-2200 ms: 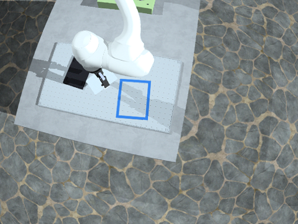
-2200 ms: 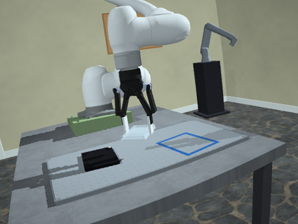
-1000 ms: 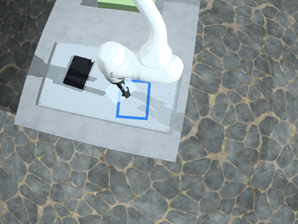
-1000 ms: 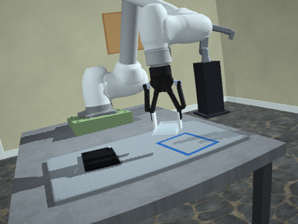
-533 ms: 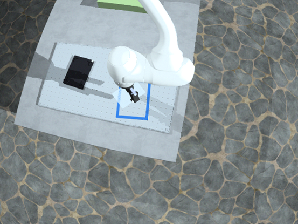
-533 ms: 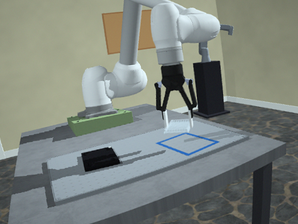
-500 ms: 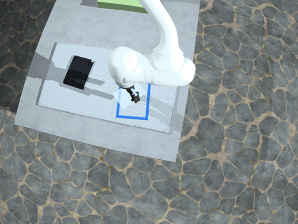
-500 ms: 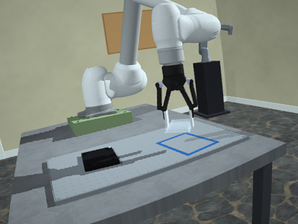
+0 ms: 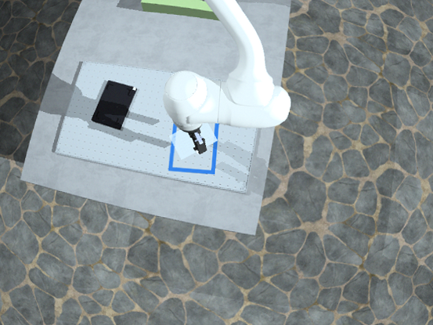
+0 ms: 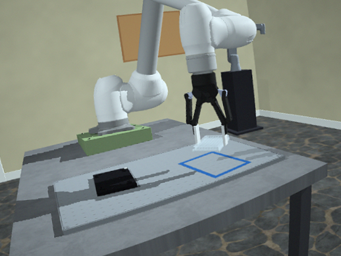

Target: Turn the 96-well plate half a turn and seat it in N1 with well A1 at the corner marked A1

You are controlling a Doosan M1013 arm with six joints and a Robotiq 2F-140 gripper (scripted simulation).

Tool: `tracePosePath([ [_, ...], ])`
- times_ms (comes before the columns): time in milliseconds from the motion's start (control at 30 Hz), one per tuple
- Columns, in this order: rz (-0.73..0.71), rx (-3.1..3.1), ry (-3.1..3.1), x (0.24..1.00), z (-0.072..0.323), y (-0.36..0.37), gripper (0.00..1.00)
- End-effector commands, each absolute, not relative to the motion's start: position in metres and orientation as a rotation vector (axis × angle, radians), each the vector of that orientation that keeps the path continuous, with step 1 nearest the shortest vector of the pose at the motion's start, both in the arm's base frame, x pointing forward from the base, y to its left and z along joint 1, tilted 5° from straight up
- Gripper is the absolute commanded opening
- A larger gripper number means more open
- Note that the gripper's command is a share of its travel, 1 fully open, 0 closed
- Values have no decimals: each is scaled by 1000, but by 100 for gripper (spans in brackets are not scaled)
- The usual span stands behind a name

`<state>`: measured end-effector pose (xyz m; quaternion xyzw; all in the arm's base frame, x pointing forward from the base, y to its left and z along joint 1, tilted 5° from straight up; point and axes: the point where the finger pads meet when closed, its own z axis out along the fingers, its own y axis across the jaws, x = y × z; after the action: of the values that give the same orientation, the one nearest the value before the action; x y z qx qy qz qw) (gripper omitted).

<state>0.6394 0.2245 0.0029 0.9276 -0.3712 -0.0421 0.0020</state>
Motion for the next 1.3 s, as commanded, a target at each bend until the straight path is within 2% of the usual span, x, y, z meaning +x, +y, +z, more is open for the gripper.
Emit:
tracePosePath([
  [0,-127,2824,-1341,639,3,225,0],
  [433,-121,2541,-1798,639,3,225,0],
  [1267,-121,2541,-1798,639,3,225,0],
])
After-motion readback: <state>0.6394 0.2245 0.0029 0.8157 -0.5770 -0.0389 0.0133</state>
